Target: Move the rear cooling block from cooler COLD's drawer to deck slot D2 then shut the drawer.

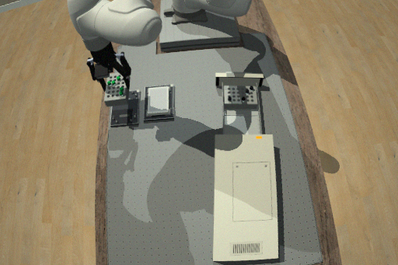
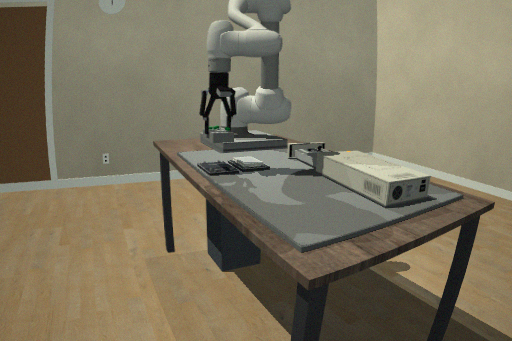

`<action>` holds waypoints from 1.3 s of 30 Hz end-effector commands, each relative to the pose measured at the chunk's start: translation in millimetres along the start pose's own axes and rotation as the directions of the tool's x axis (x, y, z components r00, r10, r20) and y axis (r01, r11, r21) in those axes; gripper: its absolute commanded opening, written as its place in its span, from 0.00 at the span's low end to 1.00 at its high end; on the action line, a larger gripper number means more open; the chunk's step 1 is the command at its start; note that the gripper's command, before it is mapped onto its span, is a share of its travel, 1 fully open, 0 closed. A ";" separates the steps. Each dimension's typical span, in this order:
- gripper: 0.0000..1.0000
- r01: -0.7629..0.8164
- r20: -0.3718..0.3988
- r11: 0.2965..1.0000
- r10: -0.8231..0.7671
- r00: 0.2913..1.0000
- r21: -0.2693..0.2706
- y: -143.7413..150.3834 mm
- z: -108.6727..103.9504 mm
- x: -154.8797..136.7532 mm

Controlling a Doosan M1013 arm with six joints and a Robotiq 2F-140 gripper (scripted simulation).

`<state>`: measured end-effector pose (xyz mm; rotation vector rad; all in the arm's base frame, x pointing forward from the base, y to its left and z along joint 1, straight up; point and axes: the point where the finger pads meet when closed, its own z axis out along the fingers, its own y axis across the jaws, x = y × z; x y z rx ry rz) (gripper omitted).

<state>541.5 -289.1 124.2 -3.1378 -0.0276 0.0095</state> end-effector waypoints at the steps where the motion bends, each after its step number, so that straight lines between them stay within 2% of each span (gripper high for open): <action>1: 0.10 0.007 -0.004 1.000 -0.007 1.000 -0.006 4.0 -4.1 2.8; 5: 0.10 0.007 -0.004 1.000 -0.007 1.000 -0.006 4.0 -4.1 2.8; 7: 0.10 0.008 0.000 1.000 -0.008 1.000 -0.003 2.6 10.2 0.2; 9: 0.10 0.008 0.000 1.000 -0.008 1.000 -0.003 2.6 10.2 0.2; 17: 0.10 0.009 0.000 1.000 -0.009 1.000 -0.003 2.9 41.2 -0.2; 24: 0.10 0.010 0.000 1.000 -0.010 1.000 -0.003 3.0 59.9 -0.3; 39: 0.10 0.010 0.000 1.000 -0.010 1.000 -0.003 3.1 77.7 -0.5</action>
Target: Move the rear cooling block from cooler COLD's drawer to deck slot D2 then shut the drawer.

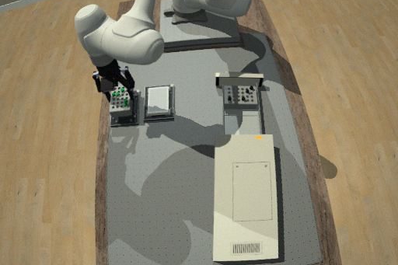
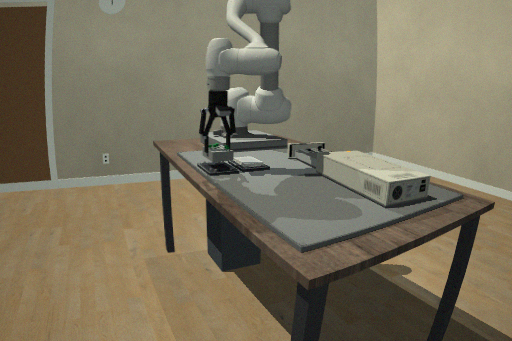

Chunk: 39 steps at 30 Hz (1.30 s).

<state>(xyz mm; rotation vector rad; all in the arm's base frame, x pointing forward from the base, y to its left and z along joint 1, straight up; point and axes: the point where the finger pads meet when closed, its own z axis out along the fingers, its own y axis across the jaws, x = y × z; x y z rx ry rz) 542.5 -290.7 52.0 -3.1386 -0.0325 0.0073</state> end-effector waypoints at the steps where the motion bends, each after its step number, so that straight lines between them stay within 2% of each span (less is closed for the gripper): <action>1: 0.10 0.007 0.002 1.000 -0.007 1.000 -0.002 1.2 6.4 -1.9; 24: 0.10 0.008 0.000 1.000 -0.008 1.000 -0.003 1.4 14.0 -1.8; 39: 0.10 0.008 -0.002 1.000 -0.008 1.000 -0.005 3.1 -3.3 0.8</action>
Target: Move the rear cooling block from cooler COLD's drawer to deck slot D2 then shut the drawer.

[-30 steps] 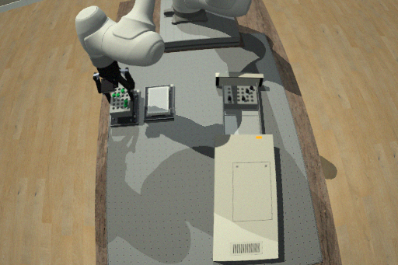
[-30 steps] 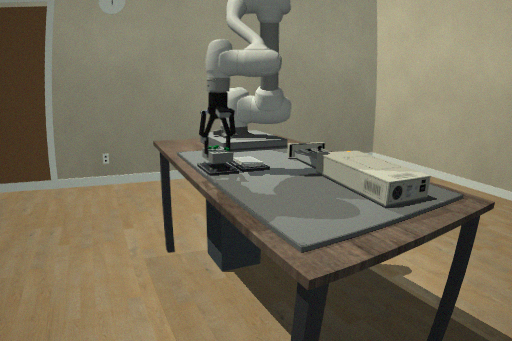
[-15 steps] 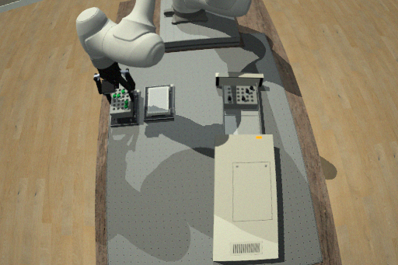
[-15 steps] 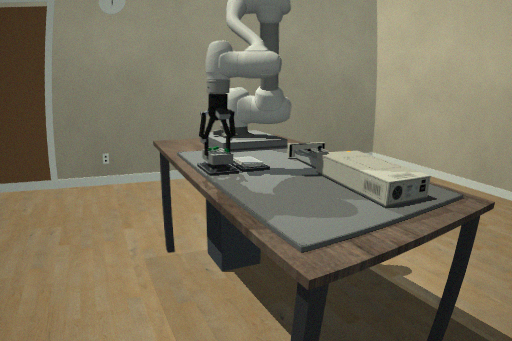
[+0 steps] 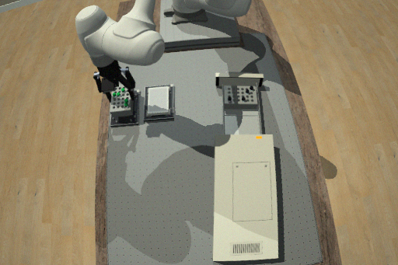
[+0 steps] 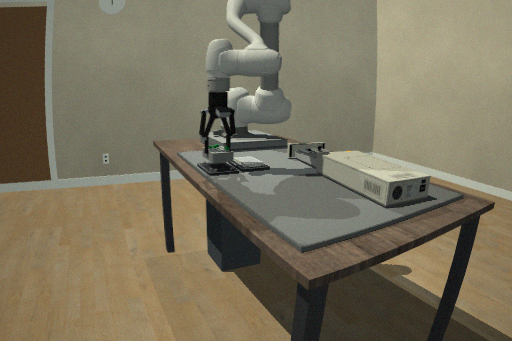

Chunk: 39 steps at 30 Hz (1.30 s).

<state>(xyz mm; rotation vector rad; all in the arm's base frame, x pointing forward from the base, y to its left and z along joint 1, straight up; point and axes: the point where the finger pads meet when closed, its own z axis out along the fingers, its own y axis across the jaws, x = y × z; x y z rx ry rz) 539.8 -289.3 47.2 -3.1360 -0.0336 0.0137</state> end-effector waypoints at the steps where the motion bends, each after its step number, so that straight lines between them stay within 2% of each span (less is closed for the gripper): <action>1: 0.10 0.007 -0.006 1.000 -0.007 1.000 -0.007 4.6 -8.8 3.5; 23: 0.10 0.007 -0.007 1.000 -0.007 1.000 -0.008 5.8 -17.0 5.4; 39: 0.10 0.007 -0.003 1.000 -0.007 1.000 -0.005 3.5 0.0 1.8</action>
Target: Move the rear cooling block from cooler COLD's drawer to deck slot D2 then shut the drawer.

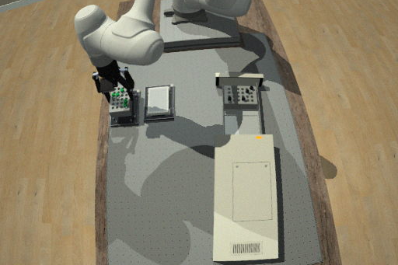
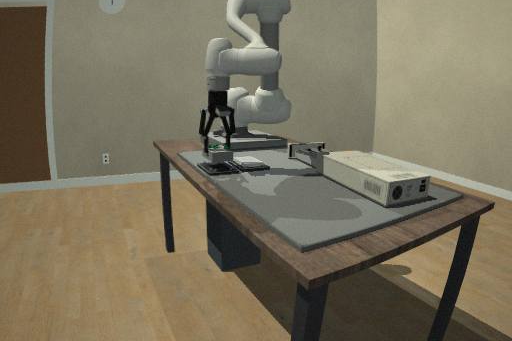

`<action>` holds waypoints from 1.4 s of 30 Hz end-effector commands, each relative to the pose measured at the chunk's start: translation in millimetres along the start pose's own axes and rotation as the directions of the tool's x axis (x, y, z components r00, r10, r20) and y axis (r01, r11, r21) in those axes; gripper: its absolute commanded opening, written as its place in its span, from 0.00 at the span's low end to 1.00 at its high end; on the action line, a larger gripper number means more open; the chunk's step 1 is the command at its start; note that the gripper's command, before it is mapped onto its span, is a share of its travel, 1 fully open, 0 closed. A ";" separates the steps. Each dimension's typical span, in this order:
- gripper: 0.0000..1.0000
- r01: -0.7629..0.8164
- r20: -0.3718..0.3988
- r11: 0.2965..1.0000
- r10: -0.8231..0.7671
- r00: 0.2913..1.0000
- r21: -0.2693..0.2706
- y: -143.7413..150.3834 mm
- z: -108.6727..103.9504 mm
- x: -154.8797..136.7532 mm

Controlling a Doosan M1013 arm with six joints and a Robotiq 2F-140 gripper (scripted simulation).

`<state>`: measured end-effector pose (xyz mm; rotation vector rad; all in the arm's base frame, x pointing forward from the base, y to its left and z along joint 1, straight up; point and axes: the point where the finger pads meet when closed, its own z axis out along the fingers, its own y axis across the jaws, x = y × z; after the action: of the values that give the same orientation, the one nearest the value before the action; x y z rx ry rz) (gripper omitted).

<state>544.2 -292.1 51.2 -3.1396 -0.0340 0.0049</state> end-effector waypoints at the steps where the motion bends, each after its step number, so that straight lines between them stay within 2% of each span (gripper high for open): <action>1: 0.10 0.007 0.002 1.000 -0.007 1.000 -0.002 0.6 4.5 -2.7; 42: 0.10 0.007 0.003 1.000 -0.007 1.000 -0.001 -0.3 7.8 -4.1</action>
<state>542.5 -291.0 41.4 -3.1394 -0.0340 0.0054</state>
